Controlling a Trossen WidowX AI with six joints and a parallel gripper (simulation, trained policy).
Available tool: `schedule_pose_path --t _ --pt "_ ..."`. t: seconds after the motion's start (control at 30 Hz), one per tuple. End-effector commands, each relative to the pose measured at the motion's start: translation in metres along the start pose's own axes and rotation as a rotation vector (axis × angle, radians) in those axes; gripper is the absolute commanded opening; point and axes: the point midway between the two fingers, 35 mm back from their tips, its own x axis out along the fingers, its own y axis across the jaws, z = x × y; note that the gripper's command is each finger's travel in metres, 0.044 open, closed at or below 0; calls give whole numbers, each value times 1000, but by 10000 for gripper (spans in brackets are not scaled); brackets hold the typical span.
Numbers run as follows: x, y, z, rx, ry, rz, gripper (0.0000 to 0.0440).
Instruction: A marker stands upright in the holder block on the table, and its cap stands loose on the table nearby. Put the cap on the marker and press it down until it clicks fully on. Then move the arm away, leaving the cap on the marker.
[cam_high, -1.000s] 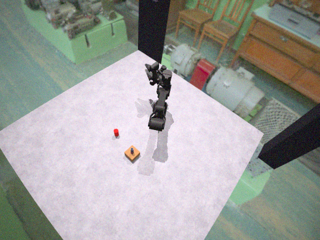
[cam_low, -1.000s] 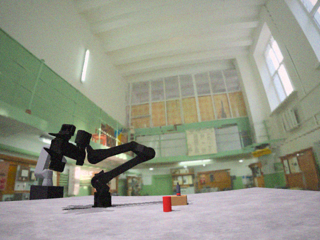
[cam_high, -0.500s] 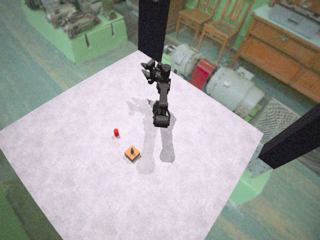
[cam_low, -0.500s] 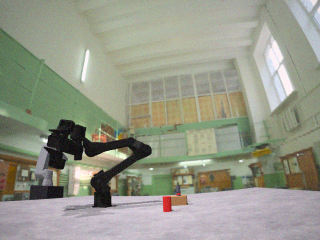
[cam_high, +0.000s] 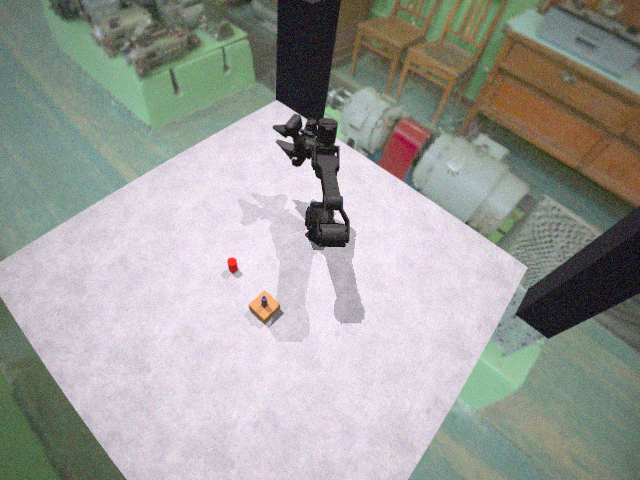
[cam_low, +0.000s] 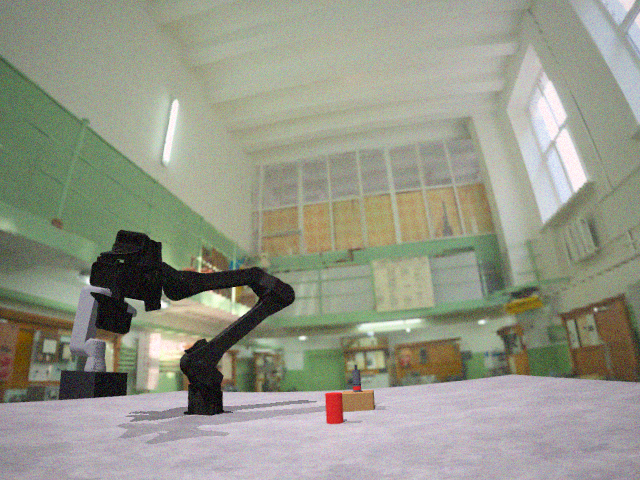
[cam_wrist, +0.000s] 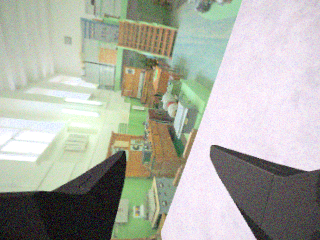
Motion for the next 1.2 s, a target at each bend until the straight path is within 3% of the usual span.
schedule_pose_path --t 0.0,1.17 --pt "5 3 -4 -11 39 -15 309" --pt "45 9 -45 -81 356 -169 312"
